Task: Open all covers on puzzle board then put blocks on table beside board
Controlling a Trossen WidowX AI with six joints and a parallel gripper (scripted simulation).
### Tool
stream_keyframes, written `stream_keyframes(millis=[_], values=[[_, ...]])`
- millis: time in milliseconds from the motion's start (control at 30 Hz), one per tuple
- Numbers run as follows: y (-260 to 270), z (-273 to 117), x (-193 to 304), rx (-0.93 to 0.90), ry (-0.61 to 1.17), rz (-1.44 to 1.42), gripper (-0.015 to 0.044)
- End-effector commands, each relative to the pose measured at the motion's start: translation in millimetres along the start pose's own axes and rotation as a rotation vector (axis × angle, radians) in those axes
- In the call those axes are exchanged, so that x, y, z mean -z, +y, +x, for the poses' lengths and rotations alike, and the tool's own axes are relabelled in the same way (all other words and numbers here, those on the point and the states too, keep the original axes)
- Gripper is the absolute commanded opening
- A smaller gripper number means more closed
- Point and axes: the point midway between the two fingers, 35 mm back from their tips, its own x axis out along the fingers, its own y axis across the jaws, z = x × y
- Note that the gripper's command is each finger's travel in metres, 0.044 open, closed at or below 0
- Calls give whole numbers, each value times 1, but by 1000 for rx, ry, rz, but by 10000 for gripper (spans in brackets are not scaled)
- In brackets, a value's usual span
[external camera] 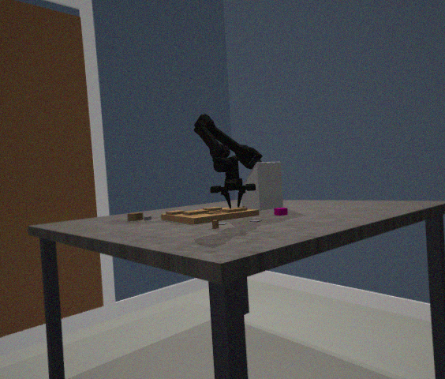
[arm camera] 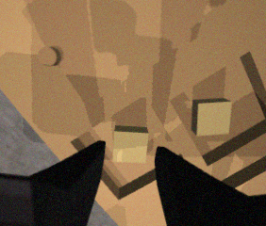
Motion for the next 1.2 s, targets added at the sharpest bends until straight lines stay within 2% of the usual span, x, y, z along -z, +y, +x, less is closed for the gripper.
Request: stream_keyframes(millis=[0,367,700,1167], values=[[-1,3,1,3,4,-3,144],[-1,11,1,3,4,-3,144],[-1,9,0,2,-2,1,80],[-1,-4,-2,0,-2,0,80]])
